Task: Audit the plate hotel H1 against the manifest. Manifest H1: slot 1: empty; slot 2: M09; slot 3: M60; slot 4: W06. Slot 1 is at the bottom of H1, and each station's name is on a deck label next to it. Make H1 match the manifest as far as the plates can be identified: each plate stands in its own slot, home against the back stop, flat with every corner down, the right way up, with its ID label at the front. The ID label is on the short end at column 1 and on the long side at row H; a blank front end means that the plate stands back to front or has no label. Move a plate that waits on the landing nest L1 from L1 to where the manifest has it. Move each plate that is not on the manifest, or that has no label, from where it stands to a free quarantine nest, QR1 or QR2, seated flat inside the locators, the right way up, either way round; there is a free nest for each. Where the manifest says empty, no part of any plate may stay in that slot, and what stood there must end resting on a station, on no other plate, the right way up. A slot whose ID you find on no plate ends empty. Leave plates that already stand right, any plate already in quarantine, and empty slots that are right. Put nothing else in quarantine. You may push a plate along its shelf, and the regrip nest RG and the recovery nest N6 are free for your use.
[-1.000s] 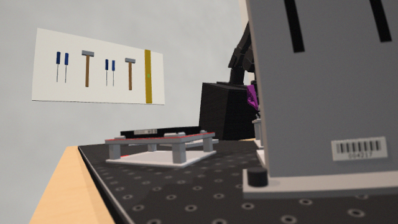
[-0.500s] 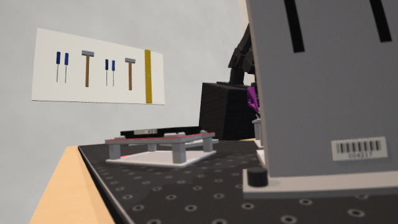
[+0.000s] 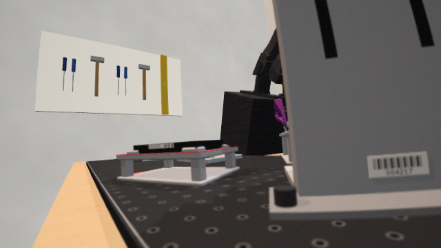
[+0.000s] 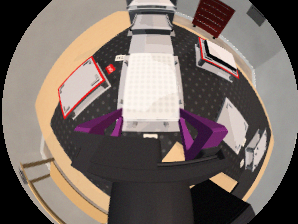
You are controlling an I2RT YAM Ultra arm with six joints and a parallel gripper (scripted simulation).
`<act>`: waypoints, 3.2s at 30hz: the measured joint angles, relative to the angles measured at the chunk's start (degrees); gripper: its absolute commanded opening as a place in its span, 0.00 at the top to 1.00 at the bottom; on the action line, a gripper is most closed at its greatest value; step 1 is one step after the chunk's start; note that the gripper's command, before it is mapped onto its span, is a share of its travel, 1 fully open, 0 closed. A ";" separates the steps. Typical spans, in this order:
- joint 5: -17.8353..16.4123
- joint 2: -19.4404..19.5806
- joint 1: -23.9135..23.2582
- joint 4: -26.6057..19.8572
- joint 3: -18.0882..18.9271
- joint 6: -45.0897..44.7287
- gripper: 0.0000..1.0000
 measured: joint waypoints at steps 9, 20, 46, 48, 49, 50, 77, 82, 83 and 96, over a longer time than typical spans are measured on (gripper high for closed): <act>0.04 1.70 0.04 1.20 0.50 0.02 0.14; 0.11 4.02 0.13 2.73 1.33 0.07 0.14; 0.87 5.99 0.28 4.02 2.14 0.28 0.07; 0.87 5.99 0.28 4.02 2.14 0.28 0.07; 0.87 5.99 0.28 4.02 2.14 0.28 0.00; 1.20 6.01 0.24 4.02 2.16 0.35 0.00; 0.76 0.35 0.28 3.15 -0.26 0.22 0.00; 0.76 -3.08 0.31 1.09 -1.46 0.22 0.00; 0.76 -3.89 0.33 0.68 -1.70 0.22 0.00; 0.76 -13.05 0.39 -5.81 -4.17 0.22 0.00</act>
